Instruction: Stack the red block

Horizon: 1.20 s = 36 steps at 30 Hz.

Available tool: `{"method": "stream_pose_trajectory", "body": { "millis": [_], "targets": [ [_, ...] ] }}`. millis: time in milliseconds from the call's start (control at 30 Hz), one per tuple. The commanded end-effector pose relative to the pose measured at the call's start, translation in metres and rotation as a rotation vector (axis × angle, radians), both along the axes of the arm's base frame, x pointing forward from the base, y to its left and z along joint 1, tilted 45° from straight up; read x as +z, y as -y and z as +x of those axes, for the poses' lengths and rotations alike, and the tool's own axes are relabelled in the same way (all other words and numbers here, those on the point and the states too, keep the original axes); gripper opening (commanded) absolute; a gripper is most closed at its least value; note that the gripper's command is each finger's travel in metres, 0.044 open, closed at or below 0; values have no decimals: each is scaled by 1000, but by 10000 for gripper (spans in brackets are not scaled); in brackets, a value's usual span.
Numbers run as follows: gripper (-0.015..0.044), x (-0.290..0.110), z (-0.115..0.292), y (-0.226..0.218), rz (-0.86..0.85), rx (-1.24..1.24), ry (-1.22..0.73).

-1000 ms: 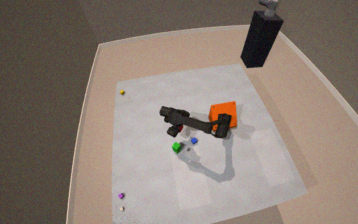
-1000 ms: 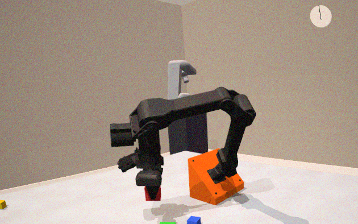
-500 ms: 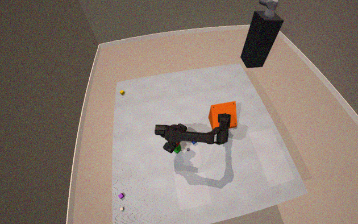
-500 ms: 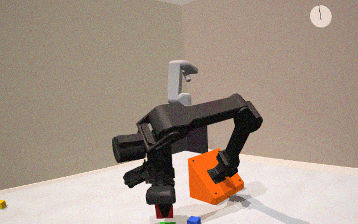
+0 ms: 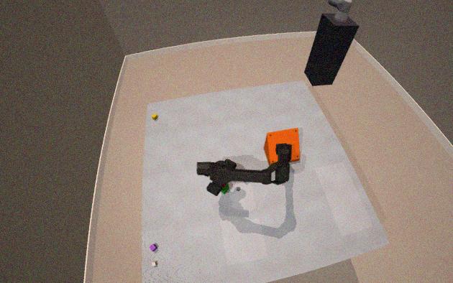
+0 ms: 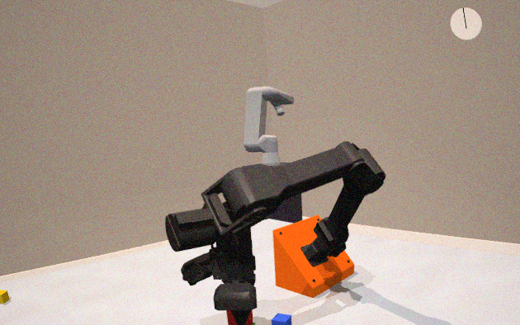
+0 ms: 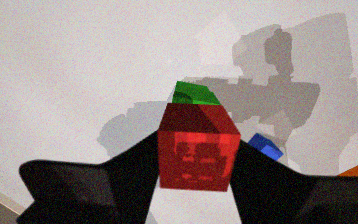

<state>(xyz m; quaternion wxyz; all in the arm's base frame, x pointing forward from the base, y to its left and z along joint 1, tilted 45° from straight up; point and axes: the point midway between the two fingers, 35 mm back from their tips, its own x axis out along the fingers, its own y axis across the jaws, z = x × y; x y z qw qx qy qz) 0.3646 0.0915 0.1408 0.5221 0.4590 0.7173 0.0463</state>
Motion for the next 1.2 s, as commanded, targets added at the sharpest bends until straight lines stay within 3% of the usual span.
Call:
{"method": "stream_pose_trajectory", "body": {
  "millis": [0,700,1167],
  "targets": [
    [0,-8,-2,-8,5,-6,-6],
    [0,-6,-1,-5,4,-6,-6],
    [368,-8,-2,-8,2,-1,-6]
  ]
}}
